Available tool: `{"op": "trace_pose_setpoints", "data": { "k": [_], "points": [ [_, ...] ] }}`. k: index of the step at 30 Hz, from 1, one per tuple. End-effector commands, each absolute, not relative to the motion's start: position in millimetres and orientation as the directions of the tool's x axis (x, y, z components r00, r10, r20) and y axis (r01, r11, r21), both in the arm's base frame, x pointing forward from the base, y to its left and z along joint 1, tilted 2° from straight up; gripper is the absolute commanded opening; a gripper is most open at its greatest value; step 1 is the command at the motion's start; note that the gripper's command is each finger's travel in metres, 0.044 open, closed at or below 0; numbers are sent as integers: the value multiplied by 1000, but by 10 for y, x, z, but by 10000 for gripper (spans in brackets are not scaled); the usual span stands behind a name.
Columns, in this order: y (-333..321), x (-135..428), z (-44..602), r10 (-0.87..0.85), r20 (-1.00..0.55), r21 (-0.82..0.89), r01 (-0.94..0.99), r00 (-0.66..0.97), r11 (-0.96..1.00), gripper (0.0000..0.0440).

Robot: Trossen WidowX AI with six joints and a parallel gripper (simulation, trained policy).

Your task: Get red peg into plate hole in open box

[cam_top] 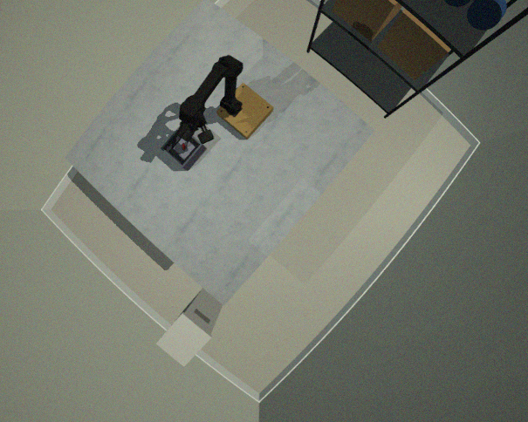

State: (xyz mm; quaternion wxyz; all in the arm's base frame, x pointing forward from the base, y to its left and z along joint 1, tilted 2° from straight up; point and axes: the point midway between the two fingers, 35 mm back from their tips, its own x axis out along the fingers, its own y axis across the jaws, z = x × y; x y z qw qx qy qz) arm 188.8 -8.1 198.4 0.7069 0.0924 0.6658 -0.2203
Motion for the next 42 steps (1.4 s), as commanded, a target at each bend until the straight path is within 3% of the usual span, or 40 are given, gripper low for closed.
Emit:
{"op": "trace_pose_setpoints", "data": {
  "k": [1, 42],
  "points": [
    [-87, 1893, 1996, -193, -981, -167, 429, 17, 888, 389],
    [-74, 1930, 2022, -193, -981, -165, 418, 25, 893, 393]
  ]
}}
